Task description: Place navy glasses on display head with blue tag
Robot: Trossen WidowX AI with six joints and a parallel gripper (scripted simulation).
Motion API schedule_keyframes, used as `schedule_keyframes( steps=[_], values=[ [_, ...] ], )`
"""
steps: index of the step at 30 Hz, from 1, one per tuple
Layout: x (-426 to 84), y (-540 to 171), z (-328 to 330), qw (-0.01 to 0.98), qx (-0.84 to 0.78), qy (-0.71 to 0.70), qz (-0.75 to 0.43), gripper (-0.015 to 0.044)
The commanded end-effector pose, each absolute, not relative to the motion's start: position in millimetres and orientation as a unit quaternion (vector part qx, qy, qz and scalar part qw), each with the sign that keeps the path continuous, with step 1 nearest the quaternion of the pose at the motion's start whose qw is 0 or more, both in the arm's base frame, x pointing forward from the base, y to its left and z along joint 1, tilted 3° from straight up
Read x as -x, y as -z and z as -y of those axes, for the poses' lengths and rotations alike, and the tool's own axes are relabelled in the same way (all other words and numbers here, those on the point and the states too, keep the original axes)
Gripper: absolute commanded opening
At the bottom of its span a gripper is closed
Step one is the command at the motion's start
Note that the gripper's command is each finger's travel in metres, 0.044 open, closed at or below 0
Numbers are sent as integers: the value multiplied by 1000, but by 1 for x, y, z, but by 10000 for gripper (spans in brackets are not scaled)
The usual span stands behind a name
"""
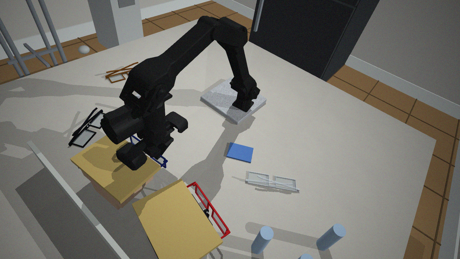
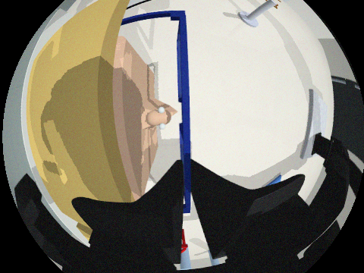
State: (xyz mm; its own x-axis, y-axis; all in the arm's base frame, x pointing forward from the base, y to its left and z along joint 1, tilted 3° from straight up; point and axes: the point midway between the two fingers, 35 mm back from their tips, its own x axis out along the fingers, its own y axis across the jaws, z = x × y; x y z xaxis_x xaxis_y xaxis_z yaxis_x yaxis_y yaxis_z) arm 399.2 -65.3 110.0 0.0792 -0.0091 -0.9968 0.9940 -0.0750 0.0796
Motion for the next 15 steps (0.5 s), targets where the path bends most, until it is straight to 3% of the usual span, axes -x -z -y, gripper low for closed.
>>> schedule_keyframes(
  steps=[1,3,15],
  values=[
    [-399,-110,65,502,-536,500,-459,79],
    [-399,-110,65,502,-536,500,-459,107],
    [-396,-136,65,500,-539,498,-460,107]
  ],
)
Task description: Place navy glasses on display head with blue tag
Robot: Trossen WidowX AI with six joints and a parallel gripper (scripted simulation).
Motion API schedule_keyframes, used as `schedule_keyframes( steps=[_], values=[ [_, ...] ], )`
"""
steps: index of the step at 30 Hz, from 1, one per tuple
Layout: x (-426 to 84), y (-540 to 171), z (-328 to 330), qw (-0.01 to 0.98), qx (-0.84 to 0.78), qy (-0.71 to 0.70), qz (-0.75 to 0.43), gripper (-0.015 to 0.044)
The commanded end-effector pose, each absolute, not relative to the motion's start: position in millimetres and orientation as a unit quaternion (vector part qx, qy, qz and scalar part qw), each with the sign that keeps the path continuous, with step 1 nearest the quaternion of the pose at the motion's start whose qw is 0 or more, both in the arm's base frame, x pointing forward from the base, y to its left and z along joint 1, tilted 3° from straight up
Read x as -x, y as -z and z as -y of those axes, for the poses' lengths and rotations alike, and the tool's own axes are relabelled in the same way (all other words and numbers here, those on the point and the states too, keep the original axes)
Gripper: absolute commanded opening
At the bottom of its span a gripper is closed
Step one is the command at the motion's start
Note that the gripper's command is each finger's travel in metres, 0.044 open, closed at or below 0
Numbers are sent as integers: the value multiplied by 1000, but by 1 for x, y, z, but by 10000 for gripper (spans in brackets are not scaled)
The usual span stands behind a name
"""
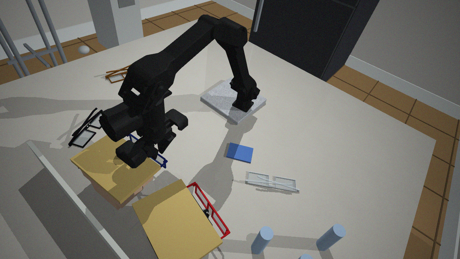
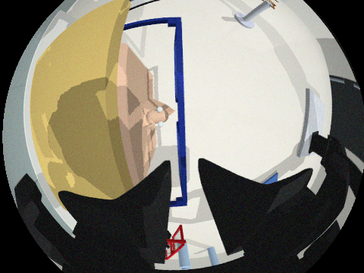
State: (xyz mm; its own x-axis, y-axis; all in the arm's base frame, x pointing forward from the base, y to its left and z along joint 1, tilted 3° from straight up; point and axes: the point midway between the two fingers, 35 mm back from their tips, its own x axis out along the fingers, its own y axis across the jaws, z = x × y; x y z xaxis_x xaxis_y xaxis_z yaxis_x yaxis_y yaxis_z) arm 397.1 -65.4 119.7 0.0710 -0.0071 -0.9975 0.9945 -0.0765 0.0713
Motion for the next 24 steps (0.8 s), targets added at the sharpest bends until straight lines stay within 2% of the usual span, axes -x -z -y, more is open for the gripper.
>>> schedule_keyframes(
  steps=[1,6,13,24],
  values=[
    [-396,-139,65,500,-539,498,-460,107],
    [-394,-141,65,500,-539,498,-460,107],
    [-360,-145,62,499,-539,498,-461,107],
    [-338,-153,61,499,-538,499,-461,107]
  ],
)
